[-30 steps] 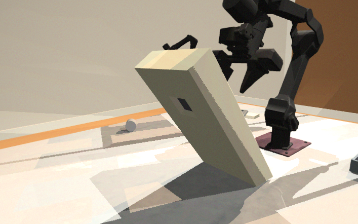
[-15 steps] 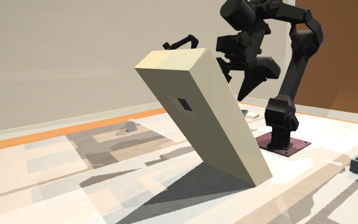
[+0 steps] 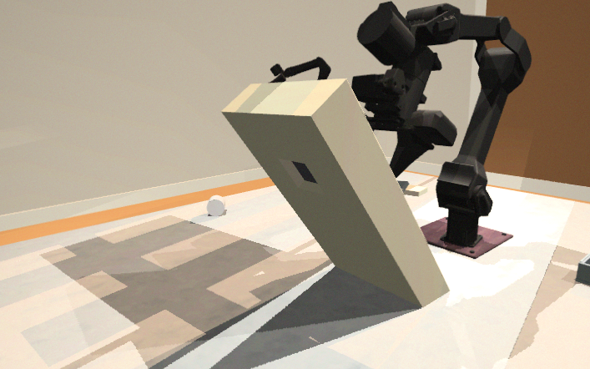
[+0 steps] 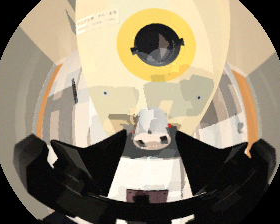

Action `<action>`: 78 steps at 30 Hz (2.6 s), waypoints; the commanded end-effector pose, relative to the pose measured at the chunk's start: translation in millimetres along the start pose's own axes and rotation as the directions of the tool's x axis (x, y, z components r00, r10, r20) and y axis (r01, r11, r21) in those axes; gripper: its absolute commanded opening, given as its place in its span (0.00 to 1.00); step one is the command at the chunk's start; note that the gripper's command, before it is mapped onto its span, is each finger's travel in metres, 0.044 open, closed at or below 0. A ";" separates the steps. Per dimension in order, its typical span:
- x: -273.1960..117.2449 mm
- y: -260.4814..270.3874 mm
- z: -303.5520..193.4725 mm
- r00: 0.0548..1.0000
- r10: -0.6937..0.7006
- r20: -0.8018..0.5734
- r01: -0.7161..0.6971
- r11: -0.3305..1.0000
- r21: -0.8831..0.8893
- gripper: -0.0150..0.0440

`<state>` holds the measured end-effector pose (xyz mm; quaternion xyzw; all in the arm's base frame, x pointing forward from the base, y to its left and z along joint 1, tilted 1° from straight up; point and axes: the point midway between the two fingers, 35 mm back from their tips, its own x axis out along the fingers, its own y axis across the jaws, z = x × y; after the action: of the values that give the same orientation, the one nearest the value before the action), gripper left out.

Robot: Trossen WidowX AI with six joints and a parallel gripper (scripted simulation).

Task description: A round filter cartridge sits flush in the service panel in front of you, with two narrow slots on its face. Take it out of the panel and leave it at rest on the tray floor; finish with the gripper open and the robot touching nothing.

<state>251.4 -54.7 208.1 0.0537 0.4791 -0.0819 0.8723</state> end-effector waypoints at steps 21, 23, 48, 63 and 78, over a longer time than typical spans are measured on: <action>6.8 0.0 -1.5 1.000 0.000 -0.007 0.000 1.000 0.000 0.64; 6.8 0.0 -1.5 1.000 0.000 -0.007 0.000 1.000 0.000 0.61; -40.8 -0.7 26.1 1.000 -0.002 -0.007 0.002 1.000 0.000 0.25; -91.8 3.7 26.4 1.000 -0.002 -0.013 0.002 1.000 0.001 0.25; -82.3 46.2 29.3 1.000 0.002 -0.024 -0.002 1.000 0.005 0.25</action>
<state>236.5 -14.9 296.1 0.0554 0.4877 -0.0786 0.8677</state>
